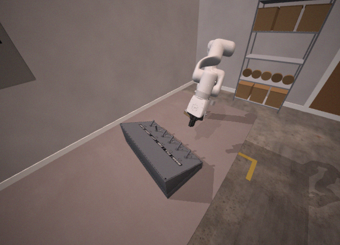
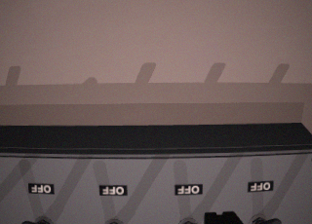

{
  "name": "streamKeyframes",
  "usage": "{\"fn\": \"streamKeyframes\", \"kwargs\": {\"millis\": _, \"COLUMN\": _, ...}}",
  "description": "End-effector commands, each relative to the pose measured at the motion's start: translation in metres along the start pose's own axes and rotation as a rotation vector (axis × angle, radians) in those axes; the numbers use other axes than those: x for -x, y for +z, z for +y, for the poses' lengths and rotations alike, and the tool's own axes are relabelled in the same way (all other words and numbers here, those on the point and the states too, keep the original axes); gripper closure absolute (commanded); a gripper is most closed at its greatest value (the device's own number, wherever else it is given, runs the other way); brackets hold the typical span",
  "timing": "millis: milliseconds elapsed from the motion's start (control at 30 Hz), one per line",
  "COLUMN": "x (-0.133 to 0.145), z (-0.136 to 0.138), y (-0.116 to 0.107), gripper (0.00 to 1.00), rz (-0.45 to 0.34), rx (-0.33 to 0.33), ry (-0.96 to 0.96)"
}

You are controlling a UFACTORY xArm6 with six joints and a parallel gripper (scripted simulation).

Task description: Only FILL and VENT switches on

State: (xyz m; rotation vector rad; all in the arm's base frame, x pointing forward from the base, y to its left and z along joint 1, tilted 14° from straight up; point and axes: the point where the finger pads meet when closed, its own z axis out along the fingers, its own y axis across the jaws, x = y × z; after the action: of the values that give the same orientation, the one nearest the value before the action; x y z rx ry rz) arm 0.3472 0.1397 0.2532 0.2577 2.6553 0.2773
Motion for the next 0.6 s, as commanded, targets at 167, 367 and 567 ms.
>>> {"fn": "streamKeyframes", "kwargs": {"millis": 167, "x": 0.0013, "z": 0.0008, "y": -0.0012, "gripper": 1.0, "rz": -0.003, "rx": 0.002, "ry": 0.0}}
{"fn": "streamKeyframes", "kwargs": {"millis": 367, "x": 0.0014, "z": 0.0008, "y": -0.0008, "gripper": 1.0, "rz": -0.003, "rx": 0.002, "ry": 0.0}}
{"fn": "streamKeyframes", "kwargs": {"millis": 567, "x": 0.0014, "z": 0.0009, "y": 0.0015, "gripper": 1.0, "rz": -0.003, "rx": 0.002, "ry": 0.0}}
